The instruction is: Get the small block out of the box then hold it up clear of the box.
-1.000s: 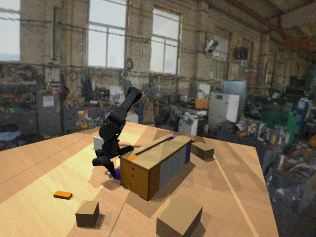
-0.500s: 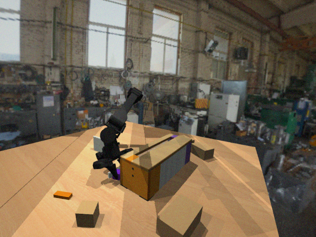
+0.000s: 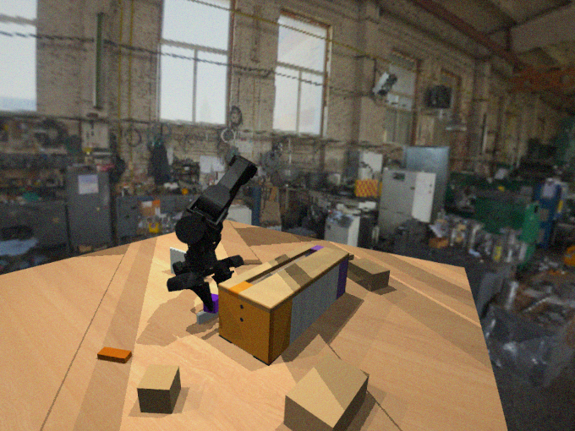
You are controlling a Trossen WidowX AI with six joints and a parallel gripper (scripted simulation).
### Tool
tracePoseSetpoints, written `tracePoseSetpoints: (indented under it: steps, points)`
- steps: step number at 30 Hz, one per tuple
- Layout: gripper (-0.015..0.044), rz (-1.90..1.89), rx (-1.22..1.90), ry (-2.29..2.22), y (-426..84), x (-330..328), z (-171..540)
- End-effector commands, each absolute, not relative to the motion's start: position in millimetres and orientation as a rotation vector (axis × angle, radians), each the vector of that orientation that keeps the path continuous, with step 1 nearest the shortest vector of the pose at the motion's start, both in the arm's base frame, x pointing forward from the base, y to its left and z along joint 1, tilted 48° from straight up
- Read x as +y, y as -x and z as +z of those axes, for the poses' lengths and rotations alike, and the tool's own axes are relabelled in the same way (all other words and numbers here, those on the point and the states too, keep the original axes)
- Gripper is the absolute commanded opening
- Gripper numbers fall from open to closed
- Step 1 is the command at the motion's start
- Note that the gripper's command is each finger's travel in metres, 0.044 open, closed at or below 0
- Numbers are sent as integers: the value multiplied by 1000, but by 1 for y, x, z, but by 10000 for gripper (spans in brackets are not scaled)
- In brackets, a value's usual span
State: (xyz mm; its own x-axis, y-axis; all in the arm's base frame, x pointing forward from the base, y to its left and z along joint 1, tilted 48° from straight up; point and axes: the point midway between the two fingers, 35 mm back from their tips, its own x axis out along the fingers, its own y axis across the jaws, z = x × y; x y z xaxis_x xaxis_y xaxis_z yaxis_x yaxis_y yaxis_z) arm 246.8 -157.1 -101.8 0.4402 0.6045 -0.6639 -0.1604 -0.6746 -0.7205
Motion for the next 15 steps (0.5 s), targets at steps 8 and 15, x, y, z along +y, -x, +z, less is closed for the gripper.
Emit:
tracePoseSetpoints:
  steps: [8,15]
  points:
    - [0,1310,-309,1929,-244,-182,-74]
    - [0,1320,-123,1841,-230,-203,-42]
